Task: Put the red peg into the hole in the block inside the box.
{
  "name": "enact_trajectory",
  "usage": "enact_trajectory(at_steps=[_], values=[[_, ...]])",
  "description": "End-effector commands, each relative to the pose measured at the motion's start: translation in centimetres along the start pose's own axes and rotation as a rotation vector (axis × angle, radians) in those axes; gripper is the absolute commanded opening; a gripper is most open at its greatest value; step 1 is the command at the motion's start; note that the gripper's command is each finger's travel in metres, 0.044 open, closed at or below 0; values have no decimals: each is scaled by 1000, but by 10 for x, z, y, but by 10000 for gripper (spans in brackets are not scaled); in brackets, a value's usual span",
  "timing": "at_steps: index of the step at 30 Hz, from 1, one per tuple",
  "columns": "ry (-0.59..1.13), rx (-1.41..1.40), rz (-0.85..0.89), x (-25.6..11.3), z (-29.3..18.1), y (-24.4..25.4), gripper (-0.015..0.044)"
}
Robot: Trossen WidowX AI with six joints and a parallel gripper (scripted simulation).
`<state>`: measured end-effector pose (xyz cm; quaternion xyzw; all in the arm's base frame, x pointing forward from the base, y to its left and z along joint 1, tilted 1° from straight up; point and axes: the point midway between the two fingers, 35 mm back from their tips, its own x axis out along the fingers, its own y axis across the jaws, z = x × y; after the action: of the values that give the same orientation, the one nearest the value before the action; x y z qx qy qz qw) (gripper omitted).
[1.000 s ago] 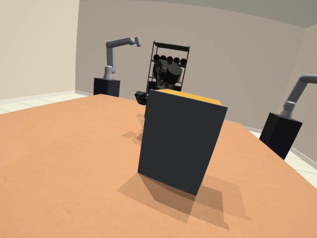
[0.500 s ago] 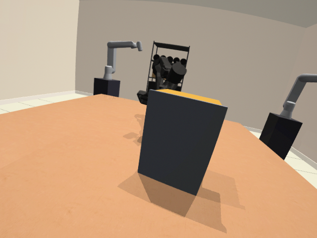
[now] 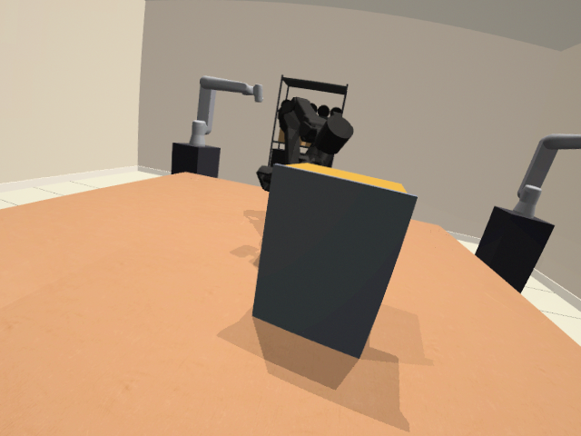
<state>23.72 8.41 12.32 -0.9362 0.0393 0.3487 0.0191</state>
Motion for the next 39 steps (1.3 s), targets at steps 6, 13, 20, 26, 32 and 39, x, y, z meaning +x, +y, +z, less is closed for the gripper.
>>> enact_trajectory(at_steps=[6, 13, 20, 26, 32, 39], values=[[4, 10, -1, 2, -7, -14, 0], [4, 10, -1, 4, -9, -25, 0], [5, 11, -2, 6, -11, -36, 0], [6, 11, -2, 7, -11, -46, 0], [7, 12, -3, 9, -12, -56, 0], [10, 12, -4, 11, -12, -68, 0]])
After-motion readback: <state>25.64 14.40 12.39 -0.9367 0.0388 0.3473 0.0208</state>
